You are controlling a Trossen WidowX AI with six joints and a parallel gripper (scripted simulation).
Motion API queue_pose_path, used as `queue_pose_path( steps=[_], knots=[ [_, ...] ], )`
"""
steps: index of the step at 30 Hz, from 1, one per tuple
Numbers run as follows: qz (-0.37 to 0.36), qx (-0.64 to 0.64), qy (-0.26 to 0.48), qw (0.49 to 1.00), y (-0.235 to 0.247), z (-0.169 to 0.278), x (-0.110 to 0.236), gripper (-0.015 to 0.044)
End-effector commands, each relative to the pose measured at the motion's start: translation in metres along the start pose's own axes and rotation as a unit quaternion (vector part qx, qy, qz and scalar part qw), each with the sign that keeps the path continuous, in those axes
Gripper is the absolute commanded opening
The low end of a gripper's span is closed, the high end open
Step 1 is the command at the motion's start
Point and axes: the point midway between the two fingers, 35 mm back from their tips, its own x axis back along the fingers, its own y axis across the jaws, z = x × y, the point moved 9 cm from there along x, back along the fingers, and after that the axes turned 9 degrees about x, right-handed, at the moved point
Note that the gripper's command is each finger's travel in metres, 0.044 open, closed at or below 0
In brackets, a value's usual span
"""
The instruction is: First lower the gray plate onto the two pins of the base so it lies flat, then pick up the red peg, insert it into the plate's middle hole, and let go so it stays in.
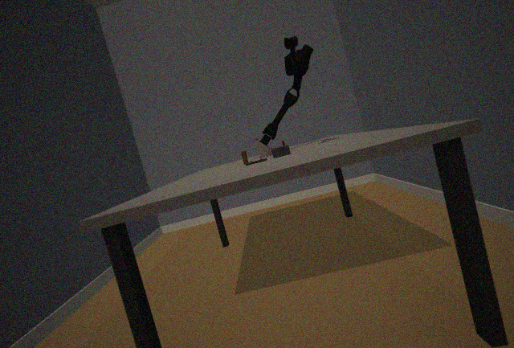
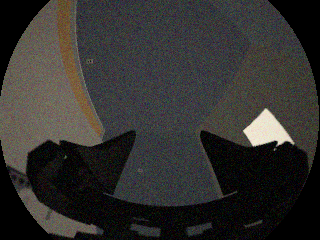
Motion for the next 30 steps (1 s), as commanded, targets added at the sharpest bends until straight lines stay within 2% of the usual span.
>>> queue_pose_path(
  steps=[1,5,10,19,25,30],
  knots=[
    [-0.116,0.084,-0.008,0.99,0.041,0.015,-0.019,0.044],
    [-0.239,0.155,-0.031,0.958,0.084,0.032,-0.031,0.044],
    [-0.386,0.21,-0.077,0.895,0.135,0.056,-0.034,0.044],
    [-0.624,0.192,-0.221,0.724,0.215,0.094,-0.009,0.044],
    [-0.718,0.084,-0.323,0.611,0.248,0.113,0.015,0.044],
    [-0.72,0.078,-0.326,0.608,0.249,0.113,0.016,0.044]
  ],
)
